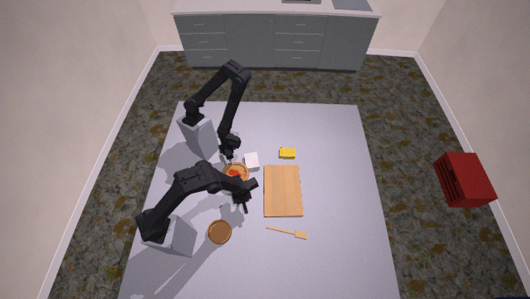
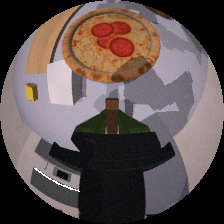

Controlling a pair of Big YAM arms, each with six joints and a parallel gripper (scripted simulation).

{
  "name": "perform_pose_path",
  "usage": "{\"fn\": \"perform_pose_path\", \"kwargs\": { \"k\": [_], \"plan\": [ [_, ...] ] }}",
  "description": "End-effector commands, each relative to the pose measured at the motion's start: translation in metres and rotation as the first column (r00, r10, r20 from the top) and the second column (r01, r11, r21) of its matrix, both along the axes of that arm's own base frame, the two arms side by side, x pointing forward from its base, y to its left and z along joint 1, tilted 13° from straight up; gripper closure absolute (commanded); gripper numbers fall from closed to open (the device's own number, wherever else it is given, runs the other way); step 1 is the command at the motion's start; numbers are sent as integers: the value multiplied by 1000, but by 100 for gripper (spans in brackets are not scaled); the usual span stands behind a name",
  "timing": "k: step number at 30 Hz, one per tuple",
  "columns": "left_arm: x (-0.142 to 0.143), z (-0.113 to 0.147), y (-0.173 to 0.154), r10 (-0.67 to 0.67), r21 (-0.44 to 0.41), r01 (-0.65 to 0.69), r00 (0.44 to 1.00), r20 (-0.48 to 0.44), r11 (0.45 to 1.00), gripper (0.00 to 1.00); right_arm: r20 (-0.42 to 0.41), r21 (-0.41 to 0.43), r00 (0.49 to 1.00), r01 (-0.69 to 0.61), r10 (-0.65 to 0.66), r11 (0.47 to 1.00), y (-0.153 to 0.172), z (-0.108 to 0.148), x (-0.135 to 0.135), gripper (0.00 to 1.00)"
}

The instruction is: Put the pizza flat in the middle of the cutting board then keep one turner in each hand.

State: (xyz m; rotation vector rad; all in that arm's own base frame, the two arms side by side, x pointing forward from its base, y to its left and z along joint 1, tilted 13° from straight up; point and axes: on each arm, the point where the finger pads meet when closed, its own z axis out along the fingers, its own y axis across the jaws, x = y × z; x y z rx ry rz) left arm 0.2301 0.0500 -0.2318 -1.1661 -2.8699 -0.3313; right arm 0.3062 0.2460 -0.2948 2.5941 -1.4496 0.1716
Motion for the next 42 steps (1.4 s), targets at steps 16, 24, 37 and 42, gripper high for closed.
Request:
{"fn": "perform_pose_path", "kwargs": {
  "k": [16,24,37,42],
  "plan": [
    [58,13,19,-12,4,12,1000,9,1000,94,2,12,1000,-12,12,1000,6,-1,65,94],
    [72,11,21,-13,1,13,1000,-3,1000,94,22,29,1000,-10,9,1000,24,9,91,94],
    [123,24,37,-8,6,8,1000,21,1000,94,19,23,1000,-8,7,1000,19,8,137,94],
    [128,21,31,-25,2,25,1000,11,1000,94,19,16,1000,-22,21,1000,26,2,136,94]
  ]
}}
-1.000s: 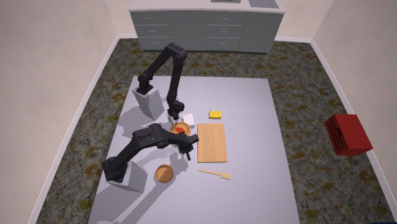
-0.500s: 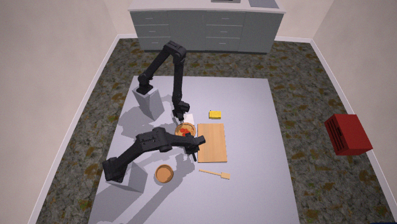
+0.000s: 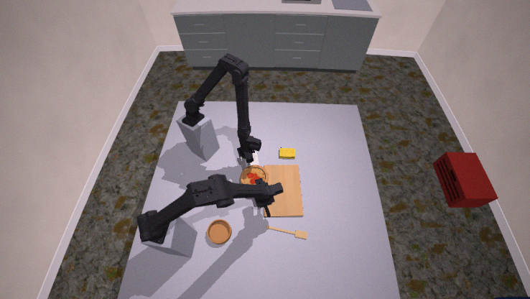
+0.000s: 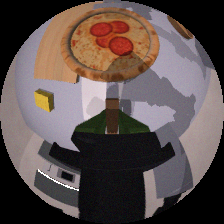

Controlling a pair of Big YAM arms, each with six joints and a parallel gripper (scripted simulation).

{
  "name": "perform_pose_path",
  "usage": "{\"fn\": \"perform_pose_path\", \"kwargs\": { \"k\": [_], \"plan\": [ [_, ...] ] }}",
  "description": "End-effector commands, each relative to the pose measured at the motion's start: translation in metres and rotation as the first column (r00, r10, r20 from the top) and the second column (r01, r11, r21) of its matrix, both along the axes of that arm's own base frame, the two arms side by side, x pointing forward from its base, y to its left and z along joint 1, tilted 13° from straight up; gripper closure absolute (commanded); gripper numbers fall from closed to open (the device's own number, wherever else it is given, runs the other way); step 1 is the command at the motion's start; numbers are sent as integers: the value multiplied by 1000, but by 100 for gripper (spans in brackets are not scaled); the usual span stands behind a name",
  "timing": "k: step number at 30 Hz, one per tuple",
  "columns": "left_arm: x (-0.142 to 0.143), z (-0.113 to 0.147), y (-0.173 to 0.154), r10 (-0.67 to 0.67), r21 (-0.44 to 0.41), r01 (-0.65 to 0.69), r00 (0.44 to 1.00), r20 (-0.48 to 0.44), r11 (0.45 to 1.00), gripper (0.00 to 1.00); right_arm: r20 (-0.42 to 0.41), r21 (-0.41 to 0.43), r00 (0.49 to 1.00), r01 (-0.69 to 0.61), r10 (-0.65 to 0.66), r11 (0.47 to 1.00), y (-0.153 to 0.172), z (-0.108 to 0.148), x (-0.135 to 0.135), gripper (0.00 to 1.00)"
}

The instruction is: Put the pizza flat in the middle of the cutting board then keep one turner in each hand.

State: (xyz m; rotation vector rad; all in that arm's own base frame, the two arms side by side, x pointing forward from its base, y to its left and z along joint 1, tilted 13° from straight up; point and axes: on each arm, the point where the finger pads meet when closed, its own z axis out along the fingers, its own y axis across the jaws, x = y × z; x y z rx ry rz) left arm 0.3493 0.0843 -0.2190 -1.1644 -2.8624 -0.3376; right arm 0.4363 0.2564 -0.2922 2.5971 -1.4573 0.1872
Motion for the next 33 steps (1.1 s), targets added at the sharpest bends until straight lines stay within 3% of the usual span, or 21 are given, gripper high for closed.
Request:
{"fn": "perform_pose_path", "kwargs": {
  "k": [1,2,4,8,11,12,14,15,18,21,24,26,29,31,33],
  "plan": [
    [9,9,-3,-24,-5,24,1000,16,1000,94,6,15,1000,-24,24,1000,16,-1,6,94],
    [7,2,1,-17,-8,17,1000,-2,1000,94,12,20,1000,-11,11,1000,2,8,16,94],
    [9,-3,6,-6,-10,6,1000,-24,1000,94,0,12,1000,-12,12,1000,2,-1,25,94],
    [37,10,12,1,-5,-1,1000,12,1000,94,21,18,1000,-11,11,1000,6,14,52,94],
    [38,0,9,-17,-10,17,1000,-19,1000,94,7,9,1000,-14,14,1000,10,4,54,94],
    [43,1,11,-14,-8,14,1000,-6,1000,94,34,18,999,-21,20,1000,17,15,63,94],
    [51,6,16,-7,-8,7,1000,1,1000,94,9,13,999,-33,33,999,19,4,55,94],
    [50,1,17,-5,-10,5,1000,-13,1000,94,9,13,1000,-9,9,1000,6,3,63,94],
    [49,1,16,-4,-9,4,1000,-10,1000,94,8,12,1000,-4,4,1000,5,2,63,94],
    [61,0,16,-12,-10,12,1000,-17,1000,94,9,11,1000,-11,11,1000,4,4,79,94],
    [82,11,25,-7,-6,7,1000,2,1000,94,35,23,999,-7,6,1000,8,23,100,94],
    [83,5,26,-5,-8,5,1000,-7,1000,94,8,11,1000,-9,8,1000,4,8,100,94],
    [94,5,29,4,-8,-4,1000,1,1000,94,36,16,999,-15,14,1000,14,19,115,94],
    [104,12,27,-13,-6,13,1000,9,1000,94,14,13,1000,-26,25,1000,16,9,111,94],
    [104,6,21,-20,-8,20,1000,-1,1000,94,28,20,999,-22,22,1000,19,15,116,94]
  ]
}}
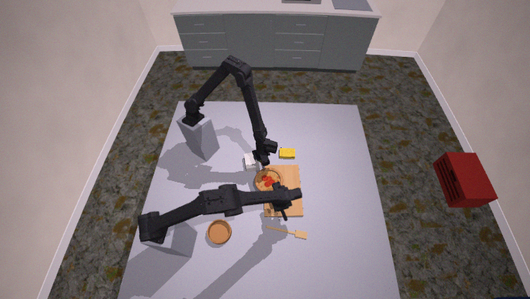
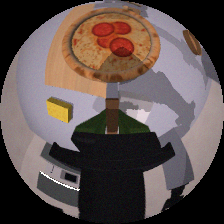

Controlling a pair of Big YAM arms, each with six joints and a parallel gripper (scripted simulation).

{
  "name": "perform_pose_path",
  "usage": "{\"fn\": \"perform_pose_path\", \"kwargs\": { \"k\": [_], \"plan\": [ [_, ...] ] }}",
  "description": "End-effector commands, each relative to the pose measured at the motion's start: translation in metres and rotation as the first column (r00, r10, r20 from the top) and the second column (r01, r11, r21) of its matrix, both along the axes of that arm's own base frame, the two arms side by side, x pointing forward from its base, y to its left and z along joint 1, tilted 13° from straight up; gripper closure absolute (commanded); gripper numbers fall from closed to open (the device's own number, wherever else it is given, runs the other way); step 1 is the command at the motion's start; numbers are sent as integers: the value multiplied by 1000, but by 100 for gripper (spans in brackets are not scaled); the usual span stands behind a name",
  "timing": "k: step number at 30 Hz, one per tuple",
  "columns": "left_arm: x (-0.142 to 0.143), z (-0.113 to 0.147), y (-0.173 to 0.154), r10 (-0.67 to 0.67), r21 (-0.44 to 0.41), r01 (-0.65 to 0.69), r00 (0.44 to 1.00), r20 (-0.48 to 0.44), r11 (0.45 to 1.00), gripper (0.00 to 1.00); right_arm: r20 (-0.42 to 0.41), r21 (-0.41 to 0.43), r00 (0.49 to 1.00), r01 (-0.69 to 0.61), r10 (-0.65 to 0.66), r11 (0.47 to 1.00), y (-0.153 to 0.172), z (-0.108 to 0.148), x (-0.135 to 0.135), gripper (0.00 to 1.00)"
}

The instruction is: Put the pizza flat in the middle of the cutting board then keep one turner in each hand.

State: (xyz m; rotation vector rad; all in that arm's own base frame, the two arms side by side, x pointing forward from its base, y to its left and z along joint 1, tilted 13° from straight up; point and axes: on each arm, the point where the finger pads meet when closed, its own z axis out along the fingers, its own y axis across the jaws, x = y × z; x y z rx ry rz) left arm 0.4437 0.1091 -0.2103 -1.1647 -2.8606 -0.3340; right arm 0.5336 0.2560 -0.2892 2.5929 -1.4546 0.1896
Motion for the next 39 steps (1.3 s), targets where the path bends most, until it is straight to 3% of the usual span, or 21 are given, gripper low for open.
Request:
{"fn": "perform_pose_path", "kwargs": {
  "k": [1,6,10,12,15,19,20,23,27,30,31,32,33,36,37,39],
  "plan": [
    [10,-3,-4,-19,-7,19,1000,2,1000,94,28,25,999,-23,22,999,19,12,19,94],
    [21,-3,11,-4,-3,4,1000,-8,1000,94,16,16,1000,-11,10,1000,4,5,37,94],
    [45,10,17,-4,-1,4,1000,12,1000,94,44,34,999,-5,3,999,8,29,63,94],
    [46,2,17,7,-5,-7,1000,-1,1000,94,15,20,1000,-6,5,1000,4,11,61,94],
    [59,7,17,-9,-3,9,1000,12,1000,94,49,24,998,-27,26,999,22,28,74,94],
    [63,11,18,-8,-2,8,1000,18,1000,94,52,35,998,-29,27,999,28,30,75,94],
    [63,2,17,-12,-4,12,1000,5,1000,94,22,21,1000,-9,9,1000,5,9,77,94],
    [72,3,25,-3,-3,3,1000,-2,1000,94,22,20,1000,-8,8,1000,4,10,88,94],
    [95,16,30,-3,0,3,1000,15,1000,94,38,30,999,-5,4,1000,6,28,109,94],
    [101,8,26,-1,-4,1,1000,5,1000,94,33,28,999,-11,10,1000,12,25,116,94],
    [103,9,31,-6,-4,6,1000,3,1000,94,69,45,998,-11,7,999,30,46,121,94],
    [114,27,32,-3,5,3,999,52,1000,94,84,52,996,-10,5,999,35,57,123,94],
    [116,37,30,7,7,-7,997,74,1000,94,89,55,996,-11,6,998,34,53,120,94],
    [107,32,27,2,4,-3,998,56,1000,94,70,45,997,-24,21,999,30,49,113,94],
    [90,4,21,-1,-4,1,1000,10,1000,94,63,42,998,-30,27,999,25,41,106,94],
    [86,0,23,2,-7,-2,1000,-3,1000,94,57,39,998,-30,28,999,24,41,107,94]
  ]
}}
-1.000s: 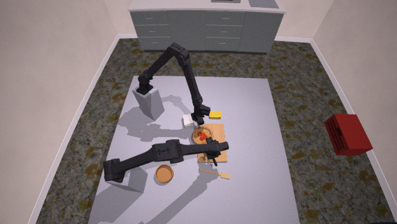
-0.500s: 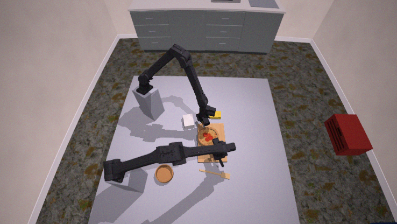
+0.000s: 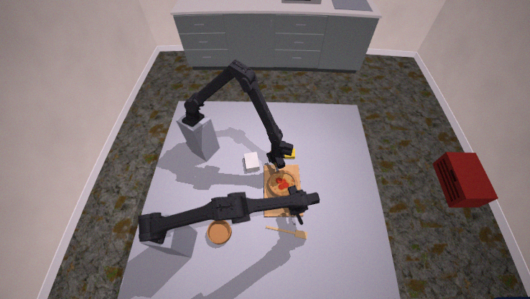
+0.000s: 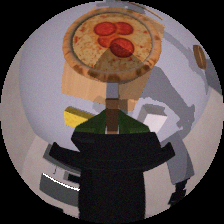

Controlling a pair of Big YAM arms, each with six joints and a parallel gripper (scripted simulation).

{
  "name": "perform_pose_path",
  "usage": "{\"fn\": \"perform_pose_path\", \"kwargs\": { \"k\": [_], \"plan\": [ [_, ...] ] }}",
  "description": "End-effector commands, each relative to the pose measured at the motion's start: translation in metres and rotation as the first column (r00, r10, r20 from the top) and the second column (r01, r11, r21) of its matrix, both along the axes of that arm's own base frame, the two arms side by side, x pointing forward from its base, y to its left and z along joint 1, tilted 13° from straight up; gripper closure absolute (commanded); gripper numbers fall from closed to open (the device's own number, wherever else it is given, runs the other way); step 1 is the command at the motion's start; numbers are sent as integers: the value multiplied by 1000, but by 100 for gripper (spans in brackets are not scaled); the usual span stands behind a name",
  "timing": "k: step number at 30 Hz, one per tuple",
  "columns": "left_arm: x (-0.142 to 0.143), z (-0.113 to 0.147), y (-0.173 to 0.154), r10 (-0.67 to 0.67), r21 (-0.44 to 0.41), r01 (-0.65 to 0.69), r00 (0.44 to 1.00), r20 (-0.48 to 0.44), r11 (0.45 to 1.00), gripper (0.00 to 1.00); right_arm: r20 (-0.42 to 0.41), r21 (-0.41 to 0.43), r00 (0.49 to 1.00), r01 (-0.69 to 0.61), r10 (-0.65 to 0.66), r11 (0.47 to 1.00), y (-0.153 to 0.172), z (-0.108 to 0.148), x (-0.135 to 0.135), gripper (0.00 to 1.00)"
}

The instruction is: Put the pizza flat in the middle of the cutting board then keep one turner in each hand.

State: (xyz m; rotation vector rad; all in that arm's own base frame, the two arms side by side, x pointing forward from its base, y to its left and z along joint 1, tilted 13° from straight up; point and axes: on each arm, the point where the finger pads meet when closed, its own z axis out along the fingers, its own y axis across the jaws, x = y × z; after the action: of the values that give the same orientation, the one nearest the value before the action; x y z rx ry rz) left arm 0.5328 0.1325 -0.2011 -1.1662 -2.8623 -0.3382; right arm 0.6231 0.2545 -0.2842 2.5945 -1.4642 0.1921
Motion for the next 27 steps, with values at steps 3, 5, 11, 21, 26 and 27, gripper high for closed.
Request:
{"fn": "perform_pose_path", "kwargs": {
  "k": [3,5,11,21,26,27],
  "plan": [
    [6,6,1,4,-2,-4,1000,26,1000,94,69,41,997,-33,30,999,31,47,27,94],
    [24,19,2,7,4,-7,999,47,1000,94,72,43,997,-32,29,999,31,43,29,94],
    [31,27,-1,0,10,0,998,65,1000,94,75,44,997,-29,25,999,31,43,30,94],
    [30,26,-7,-17,8,17,998,54,1000,94,76,45,997,-27,24,999,31,43,30,94],
    [32,27,-4,-16,10,15,998,65,1000,94,74,44,997,-27,24,999,30,42,30,94],
    [33,27,-4,-15,10,14,998,68,1000,94,76,45,997,-27,24,999,31,43,30,94]
  ]
}}
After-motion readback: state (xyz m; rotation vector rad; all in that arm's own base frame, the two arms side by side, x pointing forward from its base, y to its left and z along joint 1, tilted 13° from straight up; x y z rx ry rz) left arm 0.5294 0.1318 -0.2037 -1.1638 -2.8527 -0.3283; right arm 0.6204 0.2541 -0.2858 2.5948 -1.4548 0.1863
